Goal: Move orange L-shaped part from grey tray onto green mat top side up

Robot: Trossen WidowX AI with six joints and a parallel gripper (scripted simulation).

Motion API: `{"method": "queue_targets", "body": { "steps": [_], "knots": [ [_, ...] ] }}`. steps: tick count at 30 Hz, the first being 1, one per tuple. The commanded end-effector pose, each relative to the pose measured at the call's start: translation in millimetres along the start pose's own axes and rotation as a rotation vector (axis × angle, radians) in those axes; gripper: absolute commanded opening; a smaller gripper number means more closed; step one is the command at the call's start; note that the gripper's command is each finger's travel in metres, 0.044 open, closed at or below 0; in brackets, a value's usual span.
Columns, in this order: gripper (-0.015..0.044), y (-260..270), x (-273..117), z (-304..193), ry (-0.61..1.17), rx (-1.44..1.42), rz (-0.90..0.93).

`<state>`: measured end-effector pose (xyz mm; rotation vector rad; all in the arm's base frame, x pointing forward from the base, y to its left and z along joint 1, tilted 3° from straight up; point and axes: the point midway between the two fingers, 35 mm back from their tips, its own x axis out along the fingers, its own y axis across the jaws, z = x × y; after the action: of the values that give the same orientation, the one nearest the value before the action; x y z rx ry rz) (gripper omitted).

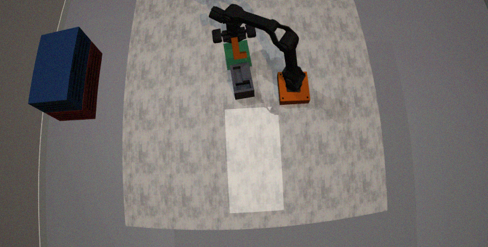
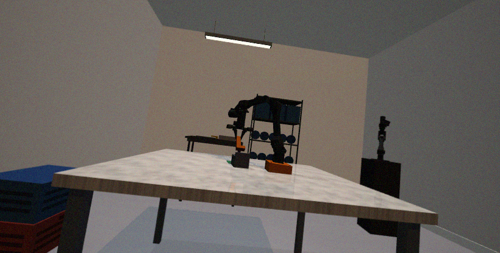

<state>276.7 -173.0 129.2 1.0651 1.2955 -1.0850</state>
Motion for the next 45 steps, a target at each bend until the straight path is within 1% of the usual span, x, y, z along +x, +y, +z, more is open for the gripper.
{"method": "queue_targets", "body": {
  "steps": [1,4,11,45],
  "knots": [
    [0.0000,-2.8,3.7,17.8,0.006,-0.003,-0.013],
    [0.0000,-4.2,3.7,27.5,0.005,-0.003,-0.013],
    [0.0000,-4.3,7.4,28.3,0.005,-0.003,-0.013],
    [0.0000,-5.0,59.8,28.1,0.005,-0.003,-0.013]
  ]
}}
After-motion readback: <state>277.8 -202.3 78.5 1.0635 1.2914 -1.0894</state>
